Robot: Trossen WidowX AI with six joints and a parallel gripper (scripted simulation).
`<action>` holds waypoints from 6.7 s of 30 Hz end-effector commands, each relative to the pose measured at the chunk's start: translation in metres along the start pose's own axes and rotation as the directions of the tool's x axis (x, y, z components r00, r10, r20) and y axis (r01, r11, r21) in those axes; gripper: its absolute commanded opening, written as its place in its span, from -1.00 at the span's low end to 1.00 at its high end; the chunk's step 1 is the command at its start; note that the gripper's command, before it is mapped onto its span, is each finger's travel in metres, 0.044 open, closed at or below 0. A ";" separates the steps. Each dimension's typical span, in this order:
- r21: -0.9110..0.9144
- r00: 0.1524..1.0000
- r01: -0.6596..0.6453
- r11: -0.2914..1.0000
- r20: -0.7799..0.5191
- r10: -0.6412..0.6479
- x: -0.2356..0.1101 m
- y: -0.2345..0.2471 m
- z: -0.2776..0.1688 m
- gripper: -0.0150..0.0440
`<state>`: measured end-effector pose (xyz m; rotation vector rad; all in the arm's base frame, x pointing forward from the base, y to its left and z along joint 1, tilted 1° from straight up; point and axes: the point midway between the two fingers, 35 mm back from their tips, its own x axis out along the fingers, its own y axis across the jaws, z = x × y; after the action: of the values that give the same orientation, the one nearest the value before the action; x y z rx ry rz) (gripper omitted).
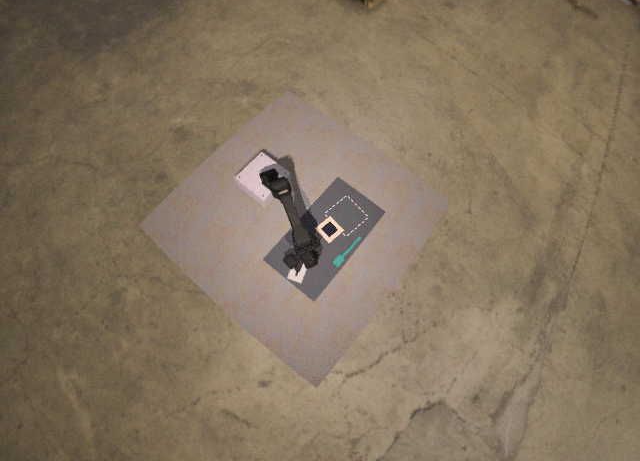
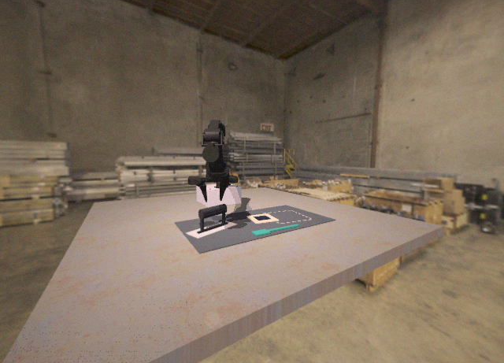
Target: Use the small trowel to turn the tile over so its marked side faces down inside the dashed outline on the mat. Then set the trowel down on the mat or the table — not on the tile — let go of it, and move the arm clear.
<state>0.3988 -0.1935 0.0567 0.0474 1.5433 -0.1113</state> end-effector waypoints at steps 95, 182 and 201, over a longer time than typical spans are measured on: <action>-0.901 1.000 -0.001 -0.433 -0.003 0.003 0.046 -0.002 0.002 0.07; -0.997 1.000 0.028 0.076 0.028 -0.006 -0.009 -0.003 0.003 0.53; -0.813 0.987 0.141 0.565 0.162 -0.014 0.003 -0.008 0.007 0.53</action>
<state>0.4055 -0.2022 0.0564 -0.8398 1.3232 0.6137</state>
